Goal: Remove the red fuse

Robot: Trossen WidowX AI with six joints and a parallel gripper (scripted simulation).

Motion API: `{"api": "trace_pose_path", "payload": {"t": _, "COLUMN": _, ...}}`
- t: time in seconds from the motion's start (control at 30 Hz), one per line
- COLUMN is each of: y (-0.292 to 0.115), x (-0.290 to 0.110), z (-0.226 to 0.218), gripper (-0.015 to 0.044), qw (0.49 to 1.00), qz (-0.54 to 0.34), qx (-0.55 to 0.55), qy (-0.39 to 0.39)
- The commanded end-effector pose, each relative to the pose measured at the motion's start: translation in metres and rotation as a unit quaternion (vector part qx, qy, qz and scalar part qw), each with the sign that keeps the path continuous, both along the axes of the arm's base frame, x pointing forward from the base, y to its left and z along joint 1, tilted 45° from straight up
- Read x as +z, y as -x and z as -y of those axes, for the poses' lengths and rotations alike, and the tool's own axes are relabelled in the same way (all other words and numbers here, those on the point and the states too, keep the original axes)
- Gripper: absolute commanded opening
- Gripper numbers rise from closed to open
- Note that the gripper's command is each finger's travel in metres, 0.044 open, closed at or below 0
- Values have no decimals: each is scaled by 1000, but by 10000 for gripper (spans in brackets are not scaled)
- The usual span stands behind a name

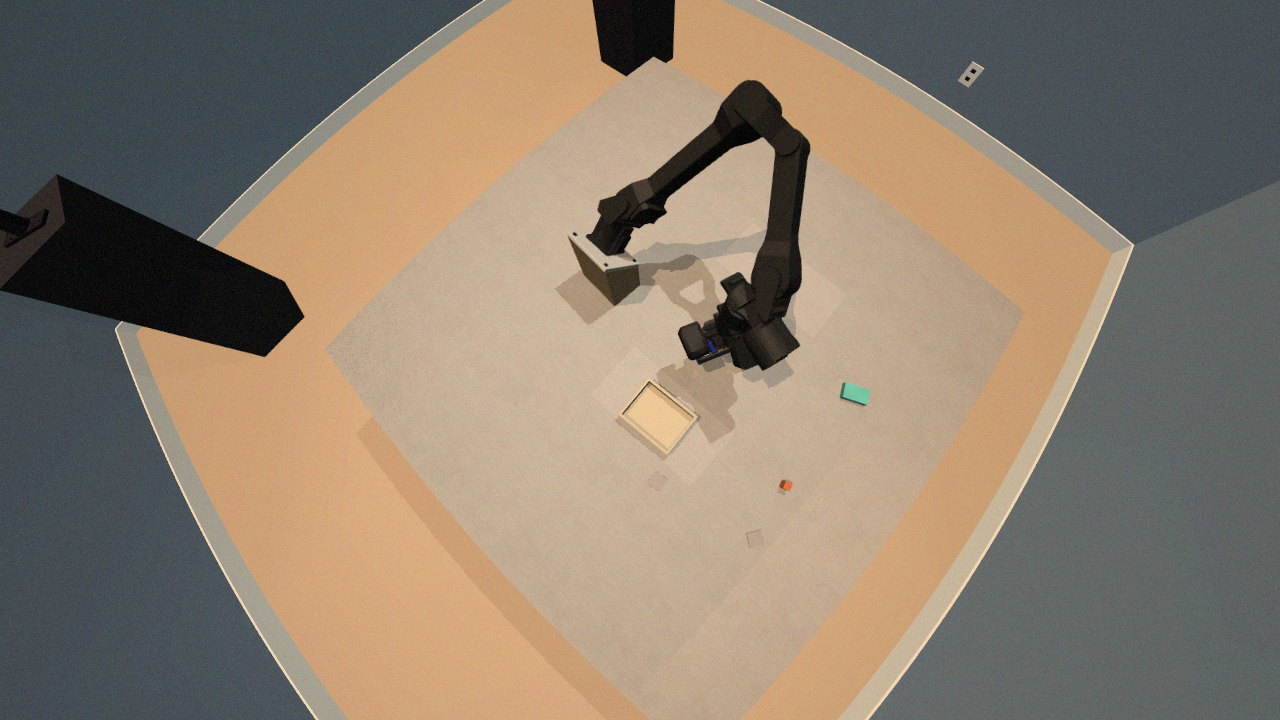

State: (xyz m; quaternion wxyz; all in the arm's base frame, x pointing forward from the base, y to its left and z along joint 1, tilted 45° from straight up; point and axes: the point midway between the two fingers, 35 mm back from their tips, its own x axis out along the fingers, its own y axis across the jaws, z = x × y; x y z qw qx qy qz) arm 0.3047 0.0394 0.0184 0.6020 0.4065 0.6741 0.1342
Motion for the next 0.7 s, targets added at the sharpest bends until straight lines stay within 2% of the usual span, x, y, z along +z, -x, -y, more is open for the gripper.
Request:
{"api": "trace_pose_path", "payload": {"t": 0.0, "y": 0, "x": 1, "z": 2, "gripper": 0, "qw": 1000, "qz": 1, "qx": 2, "qy": 2}}
{"api": "trace_pose_path", "payload": {"t": 0.67, "y": 1, "x": 12, "z": 13, "gripper": 0, "qw": 1000, "qz": 1, "qx": 2, "qy": 2}}
